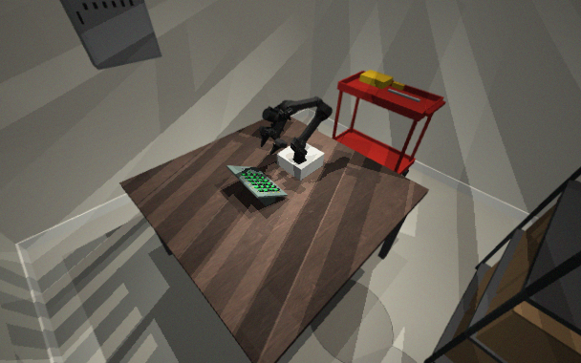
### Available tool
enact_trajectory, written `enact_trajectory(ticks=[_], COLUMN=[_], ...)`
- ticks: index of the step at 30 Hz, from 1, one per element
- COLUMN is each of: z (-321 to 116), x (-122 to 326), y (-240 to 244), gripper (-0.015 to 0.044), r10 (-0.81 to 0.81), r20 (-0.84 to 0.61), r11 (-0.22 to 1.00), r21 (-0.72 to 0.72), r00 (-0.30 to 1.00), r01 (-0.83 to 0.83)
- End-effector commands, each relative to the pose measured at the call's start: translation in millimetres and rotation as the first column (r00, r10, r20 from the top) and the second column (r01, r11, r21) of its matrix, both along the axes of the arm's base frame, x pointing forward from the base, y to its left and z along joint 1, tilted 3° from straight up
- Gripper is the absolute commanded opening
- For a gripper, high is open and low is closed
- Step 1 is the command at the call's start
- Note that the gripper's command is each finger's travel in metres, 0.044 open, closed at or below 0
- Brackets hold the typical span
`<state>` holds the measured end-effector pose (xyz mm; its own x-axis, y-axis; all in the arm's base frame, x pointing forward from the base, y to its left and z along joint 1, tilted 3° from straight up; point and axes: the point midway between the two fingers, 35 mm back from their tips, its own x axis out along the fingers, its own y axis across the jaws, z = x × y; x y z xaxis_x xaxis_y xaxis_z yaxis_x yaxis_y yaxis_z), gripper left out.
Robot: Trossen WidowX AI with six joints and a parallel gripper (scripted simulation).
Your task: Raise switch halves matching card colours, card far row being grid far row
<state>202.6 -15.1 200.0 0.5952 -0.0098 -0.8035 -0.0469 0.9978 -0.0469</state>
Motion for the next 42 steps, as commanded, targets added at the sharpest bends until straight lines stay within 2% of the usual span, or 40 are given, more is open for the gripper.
enact_trajectory(ticks=[1, 8, 15, 23, 27, 42], z=[0, -21, -63, -66, -93, -101], x=[1, 45, 86, 88, 105, 110], y=[0, 37, 97, 98, 99, 99], gripper=[0.0374, 0.019, 0.0006, 0.0, 0.0, 0.0], r10=[0.001, 0.058, 0.012, 0.011, 0.011, 0.011], r20=[0.0, -0.019, -0.04, -0.038, -0.013, -0.013], r11=[1.0, 0.998, 0.999, 0.999, 0.999, 0.999], r21=[0.0, 0.015, 0.039, 0.04, 0.041, 0.041], r00=[1.0, 0.998, 0.999, 0.999, 1.0, 1.0], r01=[-0.001, -0.058, -0.011, -0.009, -0.01, -0.01])
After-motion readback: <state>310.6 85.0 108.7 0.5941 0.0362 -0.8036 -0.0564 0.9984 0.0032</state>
